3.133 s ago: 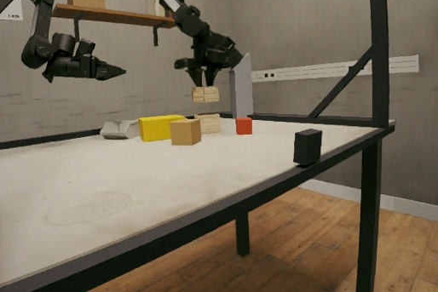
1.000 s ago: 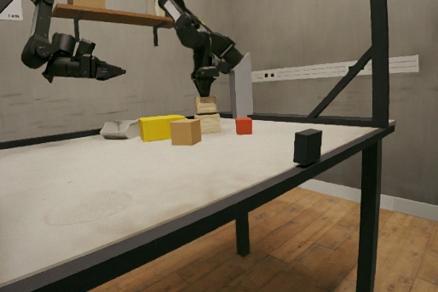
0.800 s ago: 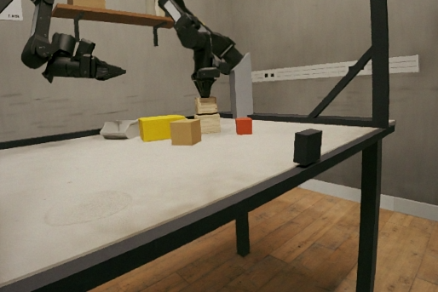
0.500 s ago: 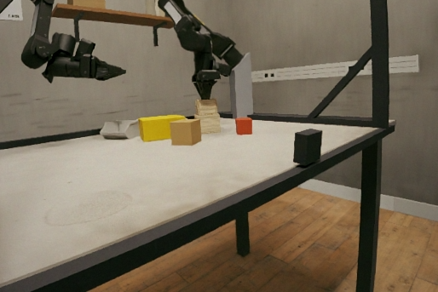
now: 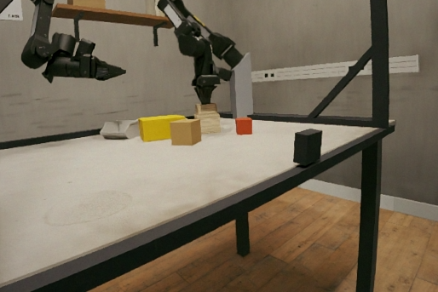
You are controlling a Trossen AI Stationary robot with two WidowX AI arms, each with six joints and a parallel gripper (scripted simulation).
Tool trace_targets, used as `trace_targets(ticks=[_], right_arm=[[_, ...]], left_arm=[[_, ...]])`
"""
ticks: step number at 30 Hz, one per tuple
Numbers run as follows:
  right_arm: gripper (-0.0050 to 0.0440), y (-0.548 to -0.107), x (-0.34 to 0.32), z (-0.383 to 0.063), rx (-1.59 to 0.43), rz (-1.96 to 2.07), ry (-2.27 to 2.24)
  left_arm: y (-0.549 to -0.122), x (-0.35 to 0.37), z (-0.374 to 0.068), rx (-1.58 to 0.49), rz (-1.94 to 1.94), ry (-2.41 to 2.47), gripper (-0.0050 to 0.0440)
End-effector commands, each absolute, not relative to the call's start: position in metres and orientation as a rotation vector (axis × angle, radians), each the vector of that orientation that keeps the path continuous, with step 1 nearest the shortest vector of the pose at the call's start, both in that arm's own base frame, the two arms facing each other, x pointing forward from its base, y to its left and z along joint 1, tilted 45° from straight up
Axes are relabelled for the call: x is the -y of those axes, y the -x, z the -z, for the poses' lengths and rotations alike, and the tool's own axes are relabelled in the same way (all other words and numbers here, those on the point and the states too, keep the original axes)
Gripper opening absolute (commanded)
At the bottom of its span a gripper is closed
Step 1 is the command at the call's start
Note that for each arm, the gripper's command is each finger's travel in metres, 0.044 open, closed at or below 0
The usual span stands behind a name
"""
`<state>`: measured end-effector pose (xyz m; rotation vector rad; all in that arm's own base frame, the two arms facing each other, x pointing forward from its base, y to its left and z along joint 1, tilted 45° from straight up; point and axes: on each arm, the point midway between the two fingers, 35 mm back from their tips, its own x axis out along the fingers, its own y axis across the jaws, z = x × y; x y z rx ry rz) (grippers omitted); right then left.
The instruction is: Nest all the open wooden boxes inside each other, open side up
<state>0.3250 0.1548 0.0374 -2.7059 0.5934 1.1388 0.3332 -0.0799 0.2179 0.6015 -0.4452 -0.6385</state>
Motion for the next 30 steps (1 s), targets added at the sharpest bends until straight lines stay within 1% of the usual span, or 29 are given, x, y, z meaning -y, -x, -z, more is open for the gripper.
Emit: trace_targets(ticks=[1,30], right_arm=[[0.0247,-0.328,-0.153,-0.033,-0.584,-1.143,2.707],[0.0247,-0.351,-0.147,-0.014,-0.575,-1.128,2.705]], left_arm=[[-0.333,0.079,-0.218,0.444,0.637,-0.602,0.04],[-0.333,0.079,-0.218,0.444,0.637,-0.602,0.04]])
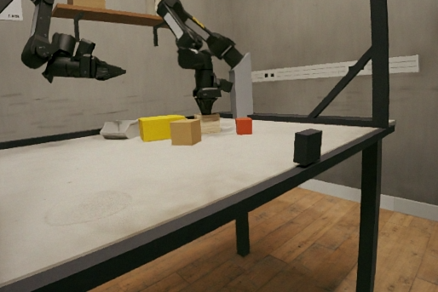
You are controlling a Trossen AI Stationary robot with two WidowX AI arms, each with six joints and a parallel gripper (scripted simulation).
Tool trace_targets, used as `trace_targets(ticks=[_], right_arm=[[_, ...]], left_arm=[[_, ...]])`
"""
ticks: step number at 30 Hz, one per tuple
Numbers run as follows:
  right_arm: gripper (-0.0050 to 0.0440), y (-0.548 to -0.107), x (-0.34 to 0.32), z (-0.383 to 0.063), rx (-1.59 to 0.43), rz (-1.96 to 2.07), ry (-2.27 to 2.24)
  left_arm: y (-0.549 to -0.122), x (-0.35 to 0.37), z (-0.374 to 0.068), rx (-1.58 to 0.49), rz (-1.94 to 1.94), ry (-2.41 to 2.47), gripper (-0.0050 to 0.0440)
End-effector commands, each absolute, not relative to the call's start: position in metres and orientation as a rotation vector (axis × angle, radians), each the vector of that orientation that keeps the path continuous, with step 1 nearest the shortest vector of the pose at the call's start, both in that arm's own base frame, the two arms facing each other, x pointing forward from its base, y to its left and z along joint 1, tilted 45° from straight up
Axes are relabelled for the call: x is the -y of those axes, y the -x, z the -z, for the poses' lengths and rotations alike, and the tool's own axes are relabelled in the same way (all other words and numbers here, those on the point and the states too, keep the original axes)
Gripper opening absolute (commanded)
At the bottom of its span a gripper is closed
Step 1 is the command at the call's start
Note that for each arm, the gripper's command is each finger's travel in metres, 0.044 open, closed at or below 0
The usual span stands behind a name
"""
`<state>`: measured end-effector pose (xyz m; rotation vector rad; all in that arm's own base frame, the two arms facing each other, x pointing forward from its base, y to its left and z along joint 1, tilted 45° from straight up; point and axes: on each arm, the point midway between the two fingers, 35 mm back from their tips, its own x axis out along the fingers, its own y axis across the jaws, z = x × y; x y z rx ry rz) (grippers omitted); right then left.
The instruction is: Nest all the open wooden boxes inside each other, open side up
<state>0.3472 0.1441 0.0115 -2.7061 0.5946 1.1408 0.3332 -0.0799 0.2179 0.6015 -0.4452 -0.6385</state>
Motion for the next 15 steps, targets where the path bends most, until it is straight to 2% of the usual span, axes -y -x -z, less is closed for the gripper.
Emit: trace_targets(ticks=[1,15], right_arm=[[0.0247,-0.3516,-0.1478,-0.0145,-0.574,-1.127,2.706],[0.0247,-0.3487,-0.1458,-0.0168,-0.573,-1.123,2.705]], left_arm=[[-0.3332,0.0789,-0.2176,0.444,0.637,-0.602,0.04],[-0.3332,0.0789,-0.2176,0.444,0.637,-0.602,0.04]])
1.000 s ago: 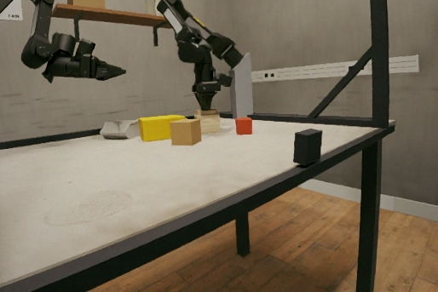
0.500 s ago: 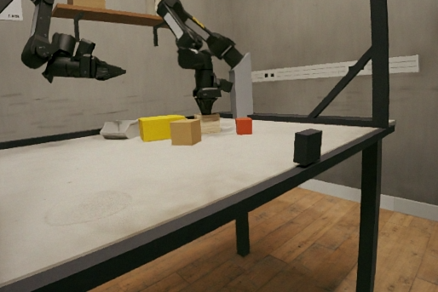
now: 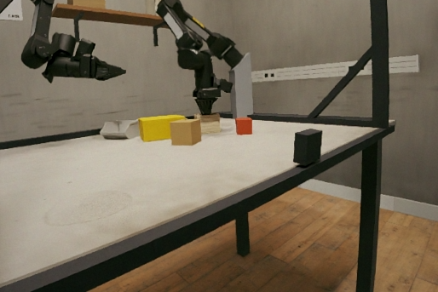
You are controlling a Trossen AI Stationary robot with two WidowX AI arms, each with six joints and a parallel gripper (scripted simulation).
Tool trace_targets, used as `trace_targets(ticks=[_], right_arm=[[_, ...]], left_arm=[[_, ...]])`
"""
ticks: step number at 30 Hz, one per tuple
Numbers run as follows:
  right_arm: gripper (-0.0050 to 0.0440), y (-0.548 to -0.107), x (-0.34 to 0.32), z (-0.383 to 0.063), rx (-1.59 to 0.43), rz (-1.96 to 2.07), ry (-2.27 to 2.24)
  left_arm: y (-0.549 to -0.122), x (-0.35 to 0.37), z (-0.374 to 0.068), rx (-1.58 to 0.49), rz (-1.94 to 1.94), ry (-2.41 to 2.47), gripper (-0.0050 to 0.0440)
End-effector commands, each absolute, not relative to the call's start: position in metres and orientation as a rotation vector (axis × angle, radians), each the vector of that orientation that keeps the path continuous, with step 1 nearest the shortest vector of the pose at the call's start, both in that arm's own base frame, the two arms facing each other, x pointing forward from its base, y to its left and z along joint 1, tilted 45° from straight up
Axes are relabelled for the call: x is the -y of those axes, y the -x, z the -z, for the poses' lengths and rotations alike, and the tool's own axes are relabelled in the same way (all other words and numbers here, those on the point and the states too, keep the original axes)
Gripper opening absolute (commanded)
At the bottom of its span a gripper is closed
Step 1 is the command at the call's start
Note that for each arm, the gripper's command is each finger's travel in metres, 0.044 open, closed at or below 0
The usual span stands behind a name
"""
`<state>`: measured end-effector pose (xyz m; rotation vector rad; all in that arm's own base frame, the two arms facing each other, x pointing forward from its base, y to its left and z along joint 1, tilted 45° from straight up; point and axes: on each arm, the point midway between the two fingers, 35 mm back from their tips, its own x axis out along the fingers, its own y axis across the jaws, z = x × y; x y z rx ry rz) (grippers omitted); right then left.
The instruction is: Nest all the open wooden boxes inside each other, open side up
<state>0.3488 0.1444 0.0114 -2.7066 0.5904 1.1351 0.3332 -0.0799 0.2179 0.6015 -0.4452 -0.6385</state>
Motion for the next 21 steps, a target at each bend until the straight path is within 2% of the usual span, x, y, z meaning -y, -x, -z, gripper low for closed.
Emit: trace_targets(ticks=[1,4,7,21], right_arm=[[0.0247,-0.3485,-0.1454,-0.0171,-0.576,-1.118,2.705],[0.0247,-0.3491,-0.146,-0.0155,-0.573,-1.125,2.706],[0.0176,-0.3495,-0.1457,-0.0158,-0.579,-1.121,2.705],[0.0096,-0.3496,-0.1456,-0.0159,-0.581,-1.12,2.705]], left_arm=[[-0.3332,0.0789,-0.2176,0.444,0.637,-0.602,0.04],[-0.3332,0.0789,-0.2176,0.444,0.637,-0.602,0.04],[-0.3332,0.0789,-0.2176,0.444,0.637,-0.602,0.04],[-0.3332,0.0789,-0.2176,0.444,0.637,-0.602,0.04]])
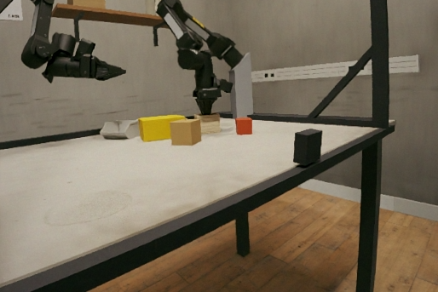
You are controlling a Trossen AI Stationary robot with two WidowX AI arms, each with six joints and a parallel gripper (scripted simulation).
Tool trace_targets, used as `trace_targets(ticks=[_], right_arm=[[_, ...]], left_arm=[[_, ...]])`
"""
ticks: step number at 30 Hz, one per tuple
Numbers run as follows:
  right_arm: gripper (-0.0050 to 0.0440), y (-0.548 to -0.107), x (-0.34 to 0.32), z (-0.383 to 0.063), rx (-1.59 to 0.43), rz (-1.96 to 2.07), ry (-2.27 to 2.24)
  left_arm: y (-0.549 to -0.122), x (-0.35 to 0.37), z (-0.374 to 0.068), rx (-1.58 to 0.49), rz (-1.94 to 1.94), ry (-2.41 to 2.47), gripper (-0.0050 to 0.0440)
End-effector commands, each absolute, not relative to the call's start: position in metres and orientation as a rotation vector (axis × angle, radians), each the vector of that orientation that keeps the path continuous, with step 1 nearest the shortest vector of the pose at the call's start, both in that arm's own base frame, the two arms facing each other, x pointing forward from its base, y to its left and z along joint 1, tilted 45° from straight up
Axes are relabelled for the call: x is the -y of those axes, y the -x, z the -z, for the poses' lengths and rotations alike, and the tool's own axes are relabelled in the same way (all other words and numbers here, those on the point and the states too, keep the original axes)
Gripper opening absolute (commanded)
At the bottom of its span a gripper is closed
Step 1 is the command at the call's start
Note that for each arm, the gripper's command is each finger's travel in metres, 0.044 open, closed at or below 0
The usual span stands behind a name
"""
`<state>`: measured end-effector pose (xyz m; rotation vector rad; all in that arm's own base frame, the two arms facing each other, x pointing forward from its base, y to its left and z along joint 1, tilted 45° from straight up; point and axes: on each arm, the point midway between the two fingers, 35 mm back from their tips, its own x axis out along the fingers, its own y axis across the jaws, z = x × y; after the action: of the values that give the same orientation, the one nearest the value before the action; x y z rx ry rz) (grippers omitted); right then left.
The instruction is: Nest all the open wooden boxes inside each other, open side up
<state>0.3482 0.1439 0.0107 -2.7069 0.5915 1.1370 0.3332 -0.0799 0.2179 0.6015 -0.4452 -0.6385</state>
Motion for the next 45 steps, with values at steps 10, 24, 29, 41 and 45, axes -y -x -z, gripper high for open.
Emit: trace_targets(ticks=[10,24,29,41,45], right_arm=[[0.0029,-0.35,-0.146,-0.016,-0.581,-1.12,2.705],[0.0,-0.349,-0.149,-0.022,-0.603,-1.059,2.638],[0.0,-0.346,-0.152,-0.028,-0.672,-0.938,2.459],[-0.0004,-0.335,-0.159,-0.042,-0.81,-0.627,1.935],[-0.0013,-0.332,-0.16,-0.045,-0.831,-0.559,1.814]], left_arm=[[-0.333,0.079,-0.218,0.444,0.637,-0.602,0.04],[-0.333,0.079,-0.218,0.444,0.637,-0.602,0.04],[-0.333,0.079,-0.218,0.444,0.637,-0.602,0.04],[-0.333,0.079,-0.218,0.444,0.637,-0.602,0.04],[-0.333,0.079,-0.218,0.444,0.637,-0.602,0.04]])
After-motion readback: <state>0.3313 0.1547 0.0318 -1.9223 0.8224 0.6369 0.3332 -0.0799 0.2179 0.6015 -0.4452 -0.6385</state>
